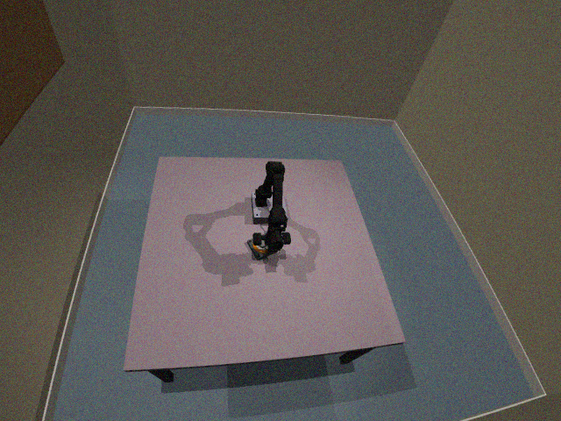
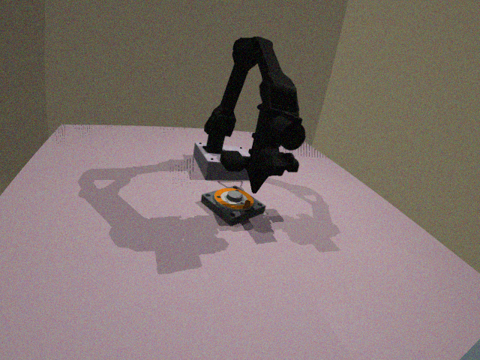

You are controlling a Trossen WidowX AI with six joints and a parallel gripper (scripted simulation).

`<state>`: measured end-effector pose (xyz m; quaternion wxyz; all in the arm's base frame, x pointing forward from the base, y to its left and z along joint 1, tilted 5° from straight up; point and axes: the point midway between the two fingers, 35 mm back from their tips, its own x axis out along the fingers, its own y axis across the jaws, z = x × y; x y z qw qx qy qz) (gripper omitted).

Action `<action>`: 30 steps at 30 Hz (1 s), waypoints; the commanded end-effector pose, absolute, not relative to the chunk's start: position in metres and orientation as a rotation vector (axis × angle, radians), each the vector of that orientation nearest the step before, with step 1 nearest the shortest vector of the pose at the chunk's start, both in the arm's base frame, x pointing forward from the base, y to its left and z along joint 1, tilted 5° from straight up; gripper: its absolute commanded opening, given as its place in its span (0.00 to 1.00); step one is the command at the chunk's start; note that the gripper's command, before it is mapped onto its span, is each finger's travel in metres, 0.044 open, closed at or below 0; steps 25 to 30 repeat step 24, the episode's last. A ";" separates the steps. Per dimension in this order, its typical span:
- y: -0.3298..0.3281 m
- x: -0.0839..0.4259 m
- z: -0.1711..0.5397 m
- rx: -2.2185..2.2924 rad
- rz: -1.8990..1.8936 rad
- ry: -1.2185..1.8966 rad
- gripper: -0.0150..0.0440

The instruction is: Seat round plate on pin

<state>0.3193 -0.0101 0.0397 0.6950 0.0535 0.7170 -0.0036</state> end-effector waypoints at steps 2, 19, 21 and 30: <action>-0.011 0.320 0.058 0.112 -0.010 1.595 0.25; -0.010 0.321 0.049 0.119 -0.008 1.590 0.25; -0.010 0.321 0.049 0.119 -0.008 1.590 0.25; -0.010 0.321 0.049 0.119 -0.008 1.590 0.25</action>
